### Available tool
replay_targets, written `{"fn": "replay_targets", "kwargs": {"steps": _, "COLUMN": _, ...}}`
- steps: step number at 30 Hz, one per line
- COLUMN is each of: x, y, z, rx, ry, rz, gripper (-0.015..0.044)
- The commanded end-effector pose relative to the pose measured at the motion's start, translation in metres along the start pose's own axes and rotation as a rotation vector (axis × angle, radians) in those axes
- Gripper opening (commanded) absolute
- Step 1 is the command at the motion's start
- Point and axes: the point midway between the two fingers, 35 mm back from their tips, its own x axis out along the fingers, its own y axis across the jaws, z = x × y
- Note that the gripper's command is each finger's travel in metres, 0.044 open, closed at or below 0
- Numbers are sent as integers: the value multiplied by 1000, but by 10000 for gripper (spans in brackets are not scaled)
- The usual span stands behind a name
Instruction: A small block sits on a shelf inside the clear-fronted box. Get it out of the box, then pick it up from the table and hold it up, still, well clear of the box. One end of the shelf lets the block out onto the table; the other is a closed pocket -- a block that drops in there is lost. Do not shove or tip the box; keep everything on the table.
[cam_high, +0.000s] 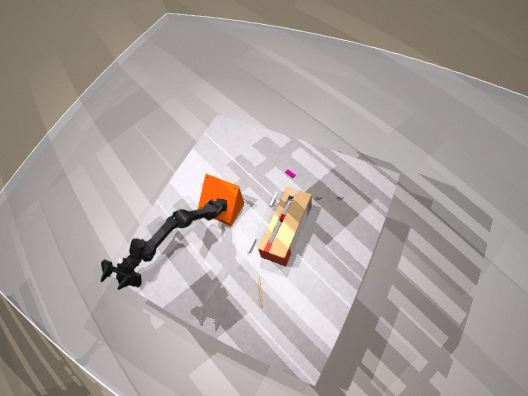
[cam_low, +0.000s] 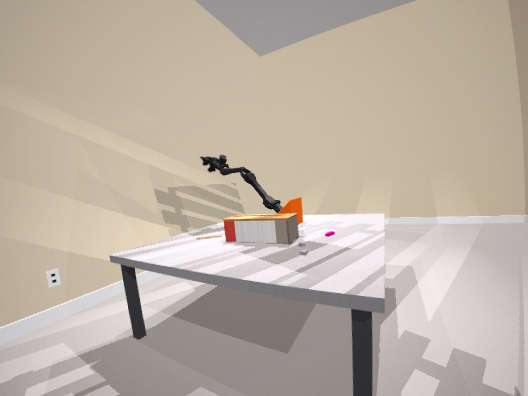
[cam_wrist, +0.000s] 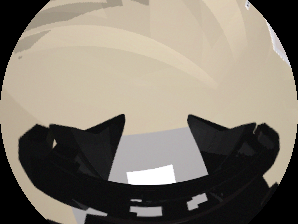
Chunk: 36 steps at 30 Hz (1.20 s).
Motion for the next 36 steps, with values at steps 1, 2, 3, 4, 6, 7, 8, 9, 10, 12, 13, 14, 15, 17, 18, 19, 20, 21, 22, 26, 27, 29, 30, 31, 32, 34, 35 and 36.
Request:
{"fn": "replay_targets", "kwargs": {"steps": 1, "x": 0, "y": 0, "z": 1, "rx": 7, "ry": -3, "rz": 2, "gripper": 400}}
{"fn": "replay_targets", "kwargs": {"steps": 2, "x": -1, "y": 1, "z": 4, "rx": 29, "ry": -13, "rz": 7, "gripper": 400}}
{"fn": "replay_targets", "kwargs": {"steps": 3, "x": -2, "y": 1, "z": 10, "rx": 64, "ry": -29, "rz": 16, "gripper": 400}}
{"fn": "replay_targets", "kwargs": {"steps": 4, "x": -3, "y": 2, "z": 17, "rx": 114, "ry": -52, "rz": 29, "gripper": 400}}
{"fn": "replay_targets", "kwargs": {"steps": 6, "x": -5, "y": -1, "z": 39, "rx": 277, "ry": -100, "rz": 51, "gripper": 400}}
{"fn": "replay_targets", "kwargs": {"steps": 7, "x": -6, "y": -4, "z": 51, "rx": 370, "ry": -128, "rz": 65, "gripper": 400}}
{"fn": "replay_targets", "kwargs": {"steps": 8, "x": -8, "y": -8, "z": 63, "rx": 461, "ry": -155, "rz": 79, "gripper": 400}}
{"fn": "replay_targets", "kwargs": {"steps": 9, "x": -9, "y": -12, "z": 75, "rx": 552, "ry": -183, "rz": 95, "gripper": 400}}
{"fn": "replay_targets", "kwargs": {"steps": 10, "x": -11, "y": -18, "z": 87, "rx": 643, "ry": -211, "rz": 111, "gripper": 400}}
{"fn": "replay_targets", "kwargs": {"steps": 12, "x": -16, "y": -30, "z": 111, "rx": 825, "ry": -269, "rz": 147, "gripper": 400}}
{"fn": "replay_targets", "kwargs": {"steps": 13, "x": -19, "y": -38, "z": 122, "rx": 915, "ry": -299, "rz": 168, "gripper": 400}}
{"fn": "replay_targets", "kwargs": {"steps": 14, "x": -22, "y": -46, "z": 134, "rx": 1004, "ry": -329, "rz": 189, "gripper": 400}}
{"fn": "replay_targets", "kwargs": {"steps": 15, "x": -25, "y": -54, "z": 145, "rx": 1093, "ry": -359, "rz": 212, "gripper": 400}}
{"fn": "replay_targets", "kwargs": {"steps": 17, "x": -33, "y": -74, "z": 166, "rx": 1265, "ry": -421, "rz": 262, "gripper": 400}}
{"fn": "replay_targets", "kwargs": {"steps": 18, "x": -37, "y": -84, "z": 176, "rx": 1350, "ry": -453, "rz": 290, "gripper": 400}}
{"fn": "replay_targets", "kwargs": {"steps": 19, "x": -42, "y": -96, "z": 186, "rx": 1433, "ry": -485, "rz": 319, "gripper": 400}}
{"fn": "replay_targets", "kwargs": {"steps": 20, "x": -46, "y": -107, "z": 195, "rx": 1514, "ry": -518, "rz": 350, "gripper": 400}}
{"fn": "replay_targets", "kwargs": {"steps": 21, "x": -52, "y": -119, "z": 203, "rx": 1593, "ry": -551, "rz": 382, "gripper": 400}}
{"fn": "replay_targets", "kwargs": {"steps": 22, "x": -57, "y": -132, "z": 211, "rx": 1671, "ry": -585, "rz": 417, "gripper": 400}}
{"fn": "replay_targets", "kwargs": {"steps": 26, "x": -82, "y": -186, "z": 236, "rx": 1959, "ry": -725, "rz": 577, "gripper": 400}}
{"fn": "replay_targets", "kwargs": {"steps": 27, "x": -89, "y": -201, "z": 241, "rx": 2025, "ry": -761, "rz": 622, "gripper": 400}}
{"fn": "replay_targets", "kwargs": {"steps": 29, "x": -104, "y": -230, "z": 249, "rx": 2149, "ry": -835, "rz": 722, "gripper": 400}}
{"fn": "replay_targets", "kwargs": {"steps": 30, "x": -112, "y": -245, "z": 252, "rx": 2206, "ry": -872, "rz": 776, "gripper": 400}}
{"fn": "replay_targets", "kwargs": {"steps": 31, "x": -120, "y": -260, "z": 254, "rx": 2260, "ry": -910, "rz": 832, "gripper": 400}}
{"fn": "replay_targets", "kwargs": {"steps": 32, "x": -129, "y": -275, "z": 255, "rx": 2310, "ry": -948, "rz": 892, "gripper": 400}}
{"fn": "replay_targets", "kwargs": {"steps": 34, "x": -147, "y": -305, "z": 256, "rx": 2398, "ry": -1023, "rz": 1020, "gripper": 400}}
{"fn": "replay_targets", "kwargs": {"steps": 35, "x": -157, "y": -319, "z": 255, "rx": 2436, "ry": -1061, "rz": 1088, "gripper": 400}}
{"fn": "replay_targets", "kwargs": {"steps": 36, "x": -166, "y": -334, "z": 253, "rx": 2469, "ry": -1098, "rz": 1160, "gripper": 400}}
